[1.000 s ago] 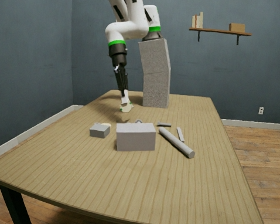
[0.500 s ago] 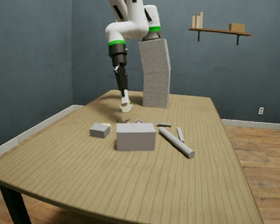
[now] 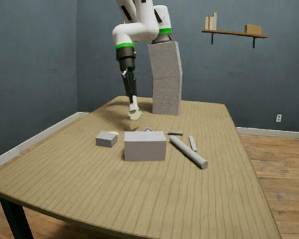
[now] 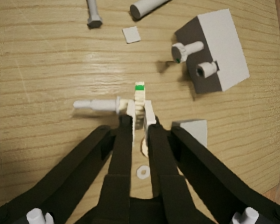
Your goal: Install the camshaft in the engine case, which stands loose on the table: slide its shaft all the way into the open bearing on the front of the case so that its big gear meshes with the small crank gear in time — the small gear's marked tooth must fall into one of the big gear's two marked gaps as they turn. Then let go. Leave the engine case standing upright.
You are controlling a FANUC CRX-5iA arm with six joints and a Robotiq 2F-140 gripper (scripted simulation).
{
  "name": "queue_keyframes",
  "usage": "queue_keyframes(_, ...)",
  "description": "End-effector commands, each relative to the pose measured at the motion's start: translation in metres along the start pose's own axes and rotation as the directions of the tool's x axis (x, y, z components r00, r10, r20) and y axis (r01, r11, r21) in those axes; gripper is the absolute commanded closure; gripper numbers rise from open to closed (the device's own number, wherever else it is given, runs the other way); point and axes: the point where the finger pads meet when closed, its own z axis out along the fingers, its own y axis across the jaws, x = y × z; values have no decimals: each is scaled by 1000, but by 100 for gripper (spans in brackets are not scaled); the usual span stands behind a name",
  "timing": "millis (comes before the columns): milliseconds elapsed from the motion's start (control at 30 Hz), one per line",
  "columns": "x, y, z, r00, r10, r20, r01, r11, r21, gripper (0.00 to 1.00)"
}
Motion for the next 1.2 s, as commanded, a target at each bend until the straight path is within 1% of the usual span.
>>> queue_keyframes(0, 0, 1, 0, 1000, -1, 0, 1, 1000, -1, 86)
queue_keyframes(167, 0, 1, 0, 1000, -12, 2, 12, 1000, 0, 86)
queue_keyframes(300, -3, 2, 1, 998, -64, 8, 64, 998, 6, 86)
queue_keyframes(400, -7, 4, 2, 990, -141, 16, 141, 990, 15, 86)
queue_keyframes(500, -11, 7, 4, 967, -253, 24, 252, 967, 32, 86)
queue_keyframes(567, -15, 9, 5, 938, -346, 27, 344, 938, 47, 86)
queue_keyframes(633, -20, 11, 6, 893, -450, 26, 448, 892, 66, 86)
queue_keyframes(700, -20, 11, 6, 893, -450, 26, 448, 892, 66, 86)
queue_keyframes(767, -24, 14, 8, 828, -561, 20, 558, 826, 88, 86)
queue_keyframes(833, -28, 17, 9, 740, -673, 5, 668, 736, 110, 86)
queue_keyframes(933, -34, 21, 11, 636, -771, -27, 768, 628, 127, 86)
queue_keyframes(1067, -38, 27, 12, 458, -885, -81, 885, 445, 138, 86)
queue_keyframes(1167, -39, 32, 13, 306, -944, -124, 948, 290, 132, 86)
